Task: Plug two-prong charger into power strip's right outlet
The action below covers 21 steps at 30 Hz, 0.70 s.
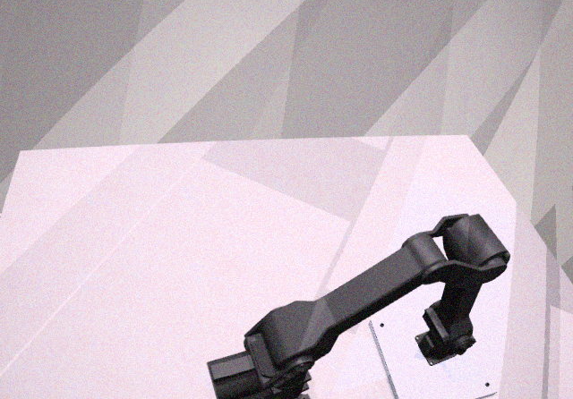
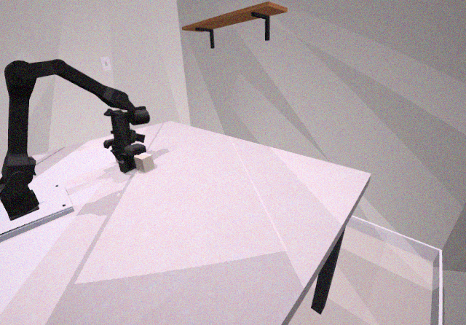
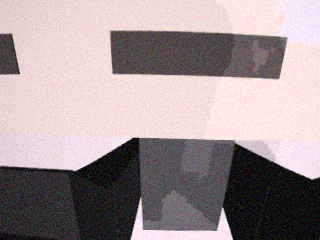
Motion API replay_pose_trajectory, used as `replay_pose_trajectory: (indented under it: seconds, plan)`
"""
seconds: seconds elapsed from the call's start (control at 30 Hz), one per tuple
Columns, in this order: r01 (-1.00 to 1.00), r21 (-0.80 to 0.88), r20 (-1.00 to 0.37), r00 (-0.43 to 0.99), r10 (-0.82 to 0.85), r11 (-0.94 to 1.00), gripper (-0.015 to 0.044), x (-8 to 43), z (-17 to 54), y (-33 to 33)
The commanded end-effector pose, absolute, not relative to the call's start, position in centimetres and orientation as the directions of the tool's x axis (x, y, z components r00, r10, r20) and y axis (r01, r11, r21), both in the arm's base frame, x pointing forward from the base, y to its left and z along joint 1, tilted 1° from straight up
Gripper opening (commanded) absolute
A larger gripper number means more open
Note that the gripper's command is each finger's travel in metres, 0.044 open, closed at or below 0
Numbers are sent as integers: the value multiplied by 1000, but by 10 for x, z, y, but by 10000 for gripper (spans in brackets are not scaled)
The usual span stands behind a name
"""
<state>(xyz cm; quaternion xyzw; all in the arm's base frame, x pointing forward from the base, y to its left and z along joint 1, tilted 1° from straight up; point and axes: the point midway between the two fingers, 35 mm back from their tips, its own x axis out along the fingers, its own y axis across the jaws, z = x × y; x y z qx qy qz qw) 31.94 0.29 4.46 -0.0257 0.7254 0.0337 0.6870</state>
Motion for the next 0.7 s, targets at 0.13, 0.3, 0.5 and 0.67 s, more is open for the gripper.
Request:
replay_pose_trajectory:
  seconds: [0.13,0.3,0.5,0.67]
  plan:
    - [-84,13,-999,-53,9,996,157,320,45,3]
    - [-84,13,-999,-53,9,996,289,320,45,3]
    - [-83,13,-999,-52,9,996,440,320,45,3]
    - [-83,13,-999,-50,9,996,440,319,45,3]
